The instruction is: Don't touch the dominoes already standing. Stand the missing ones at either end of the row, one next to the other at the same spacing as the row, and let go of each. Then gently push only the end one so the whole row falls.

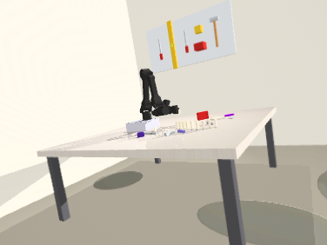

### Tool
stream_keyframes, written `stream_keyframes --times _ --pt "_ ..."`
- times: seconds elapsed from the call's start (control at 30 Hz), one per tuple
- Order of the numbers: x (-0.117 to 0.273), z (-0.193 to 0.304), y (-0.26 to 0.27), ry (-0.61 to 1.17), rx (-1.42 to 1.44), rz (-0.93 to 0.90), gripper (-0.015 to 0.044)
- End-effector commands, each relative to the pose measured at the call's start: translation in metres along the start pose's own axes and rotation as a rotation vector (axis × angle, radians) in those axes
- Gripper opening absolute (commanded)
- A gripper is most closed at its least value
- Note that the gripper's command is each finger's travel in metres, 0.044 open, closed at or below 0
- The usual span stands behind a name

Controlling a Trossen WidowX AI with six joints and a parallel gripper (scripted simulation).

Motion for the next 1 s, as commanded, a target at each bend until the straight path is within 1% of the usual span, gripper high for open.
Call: stream_keyframes --times 0.0,0.3,0.53,0.97 --pt "0.000 0.000 0.001 -0.005 0.004 0.001 0.0022" --pt "0.001 0.002 -0.001 0.000 -0.005 0.004 0.0022" --pt "0.004 0.018 -0.012 0.025 -0.057 0.023 0.0022" --pt "0.001 0.041 -0.012 0.023 -0.038 0.014 0.0022"
Point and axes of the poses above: the point midway between the two fingers, 35 mm back from their tips, its own x axis back along the fingers, its own y axis across the jaws, z = x × y, the point moved 3 cm from there along x, back along the fingers, and after that the axes turned 6 degrees about x, right-handed, at the moved point
